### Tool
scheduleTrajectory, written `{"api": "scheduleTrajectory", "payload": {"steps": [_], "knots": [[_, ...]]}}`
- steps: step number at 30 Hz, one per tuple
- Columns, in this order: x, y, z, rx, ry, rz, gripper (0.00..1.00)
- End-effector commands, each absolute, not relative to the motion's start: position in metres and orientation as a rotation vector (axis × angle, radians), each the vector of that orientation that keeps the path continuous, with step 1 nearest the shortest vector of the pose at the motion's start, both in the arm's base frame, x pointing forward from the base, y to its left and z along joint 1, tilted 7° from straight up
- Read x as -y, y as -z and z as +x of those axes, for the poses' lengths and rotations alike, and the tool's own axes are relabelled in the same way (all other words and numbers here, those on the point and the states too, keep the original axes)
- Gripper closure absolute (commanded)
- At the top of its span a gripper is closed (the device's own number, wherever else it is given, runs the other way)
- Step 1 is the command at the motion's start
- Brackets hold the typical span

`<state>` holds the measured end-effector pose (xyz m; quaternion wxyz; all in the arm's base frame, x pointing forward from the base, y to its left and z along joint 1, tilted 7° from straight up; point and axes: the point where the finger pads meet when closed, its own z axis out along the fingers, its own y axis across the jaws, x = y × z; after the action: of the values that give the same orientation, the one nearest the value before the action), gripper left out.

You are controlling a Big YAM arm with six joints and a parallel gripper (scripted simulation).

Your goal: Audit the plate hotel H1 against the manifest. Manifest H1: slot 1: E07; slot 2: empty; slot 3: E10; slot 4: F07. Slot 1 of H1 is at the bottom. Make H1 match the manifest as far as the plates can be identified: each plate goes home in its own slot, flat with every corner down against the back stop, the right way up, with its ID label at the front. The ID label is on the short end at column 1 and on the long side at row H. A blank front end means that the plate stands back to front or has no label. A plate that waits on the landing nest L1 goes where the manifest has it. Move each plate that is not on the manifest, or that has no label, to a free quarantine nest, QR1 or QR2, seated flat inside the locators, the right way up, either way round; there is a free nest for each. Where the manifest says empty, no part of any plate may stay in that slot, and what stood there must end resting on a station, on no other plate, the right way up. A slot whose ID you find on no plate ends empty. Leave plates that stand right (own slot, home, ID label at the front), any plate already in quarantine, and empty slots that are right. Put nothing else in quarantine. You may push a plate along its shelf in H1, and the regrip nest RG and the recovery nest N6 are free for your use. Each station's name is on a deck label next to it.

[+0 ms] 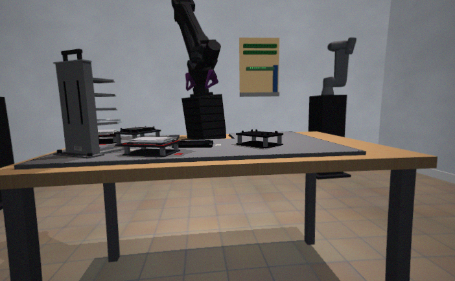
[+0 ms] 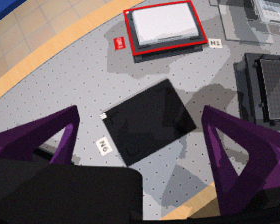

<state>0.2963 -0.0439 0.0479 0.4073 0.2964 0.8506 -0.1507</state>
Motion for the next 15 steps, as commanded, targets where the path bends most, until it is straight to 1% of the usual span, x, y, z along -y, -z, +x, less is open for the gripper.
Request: {"api": "scheduleTrajectory", "payload": {"steps": [1,15], "knots": [[0.055,-0.058,0.302,-2.123,0.391,0.717,0.0],[0.095,-0.063,0.298,-2.118,0.398,0.712,0.0]]}}
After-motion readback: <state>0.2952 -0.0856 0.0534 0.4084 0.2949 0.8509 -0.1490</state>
